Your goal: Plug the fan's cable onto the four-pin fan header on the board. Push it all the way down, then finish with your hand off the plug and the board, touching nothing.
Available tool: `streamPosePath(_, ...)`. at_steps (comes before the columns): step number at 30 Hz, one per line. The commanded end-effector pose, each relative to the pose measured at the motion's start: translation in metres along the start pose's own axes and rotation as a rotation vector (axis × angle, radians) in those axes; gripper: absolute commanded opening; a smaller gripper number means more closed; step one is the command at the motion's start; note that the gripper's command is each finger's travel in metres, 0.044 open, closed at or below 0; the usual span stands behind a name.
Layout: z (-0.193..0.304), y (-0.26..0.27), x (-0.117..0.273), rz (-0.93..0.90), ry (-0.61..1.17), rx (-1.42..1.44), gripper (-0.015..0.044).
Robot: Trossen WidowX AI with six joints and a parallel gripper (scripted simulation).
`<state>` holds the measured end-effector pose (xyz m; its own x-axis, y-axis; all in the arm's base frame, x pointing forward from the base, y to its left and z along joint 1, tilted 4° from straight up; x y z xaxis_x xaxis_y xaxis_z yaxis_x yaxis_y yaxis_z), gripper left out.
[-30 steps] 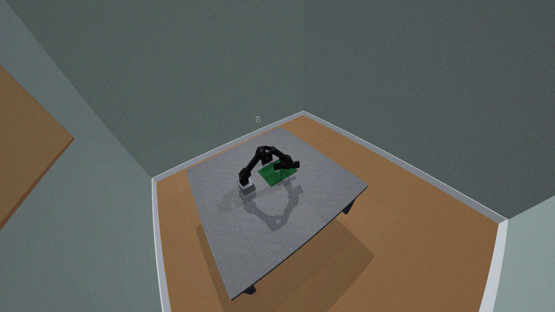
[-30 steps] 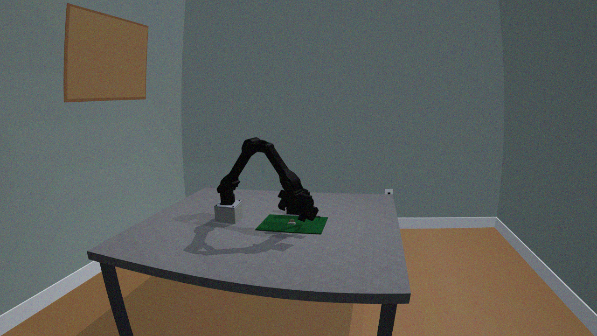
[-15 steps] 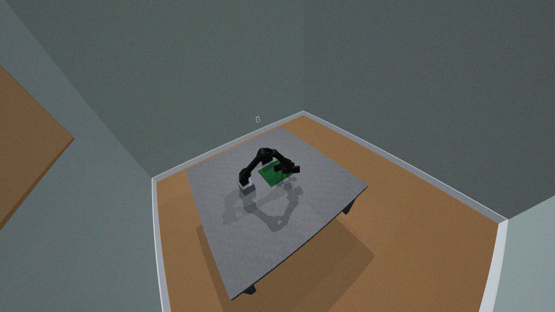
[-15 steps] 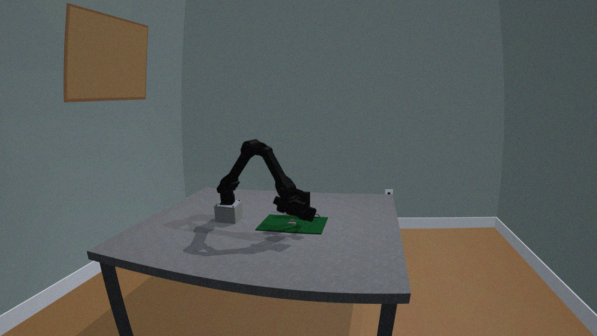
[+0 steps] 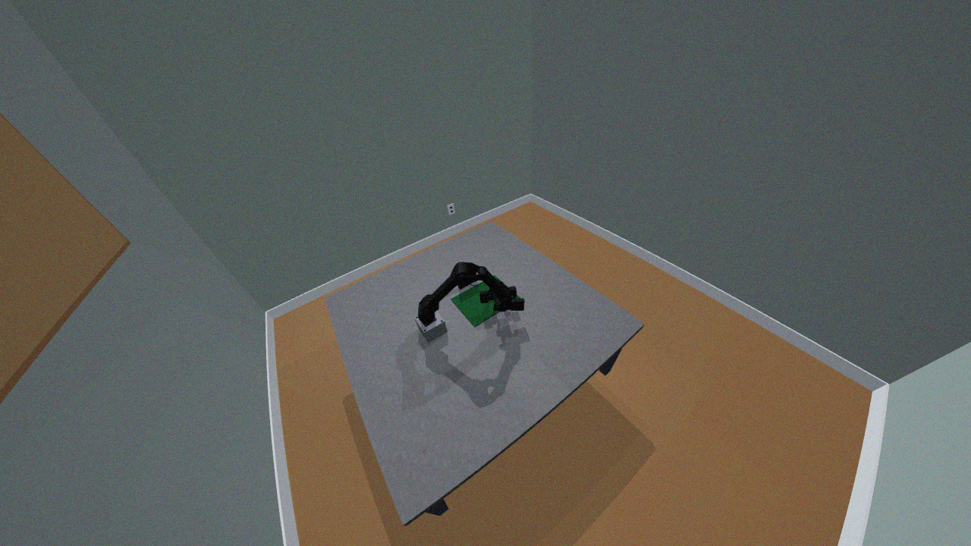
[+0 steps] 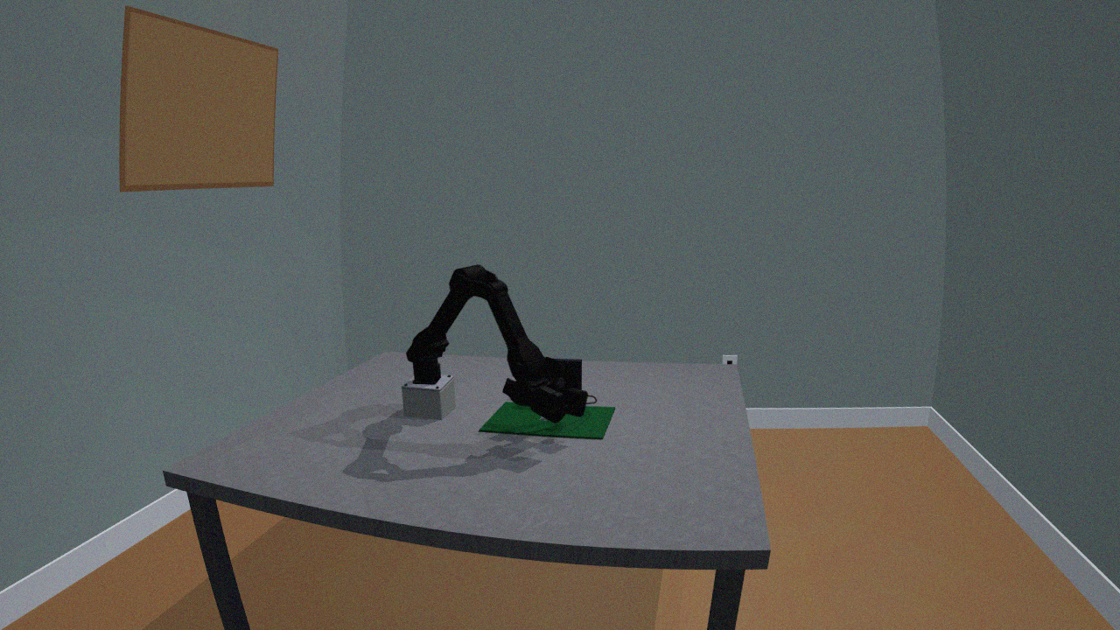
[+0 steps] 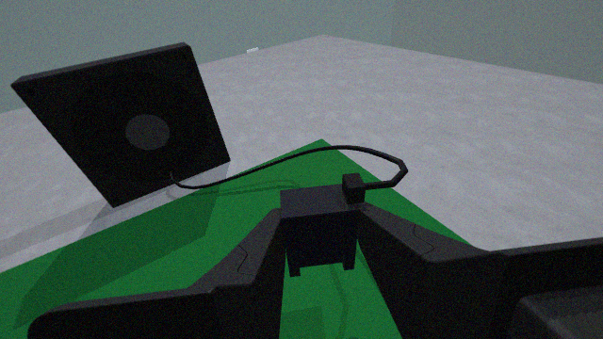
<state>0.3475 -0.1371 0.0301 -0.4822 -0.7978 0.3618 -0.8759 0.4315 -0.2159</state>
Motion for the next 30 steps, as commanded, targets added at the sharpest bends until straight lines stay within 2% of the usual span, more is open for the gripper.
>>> streamPosePath(1,0.0023,0.0016,0.005,0.042,-0.055,0.016,0.0)
streamPosePath(8,0.0052,0.0028,0.0117,0.092,-0.112,0.033,0.0)
streamPosePath(30,-0.0029,0.0012,0.0131,0.079,-0.095,0.027,0.0)
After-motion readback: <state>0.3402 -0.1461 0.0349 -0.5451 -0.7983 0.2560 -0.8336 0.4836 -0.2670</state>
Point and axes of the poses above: the point midway between the two fingers, 35 mm back from their tips, its own x axis back along the fingers, its own y axis across the jaws, z = x × y, the point moved 6 cm from there along x, back along the fingers, and after that the axes turned 12 degrees about x, right-handed, at the moved point
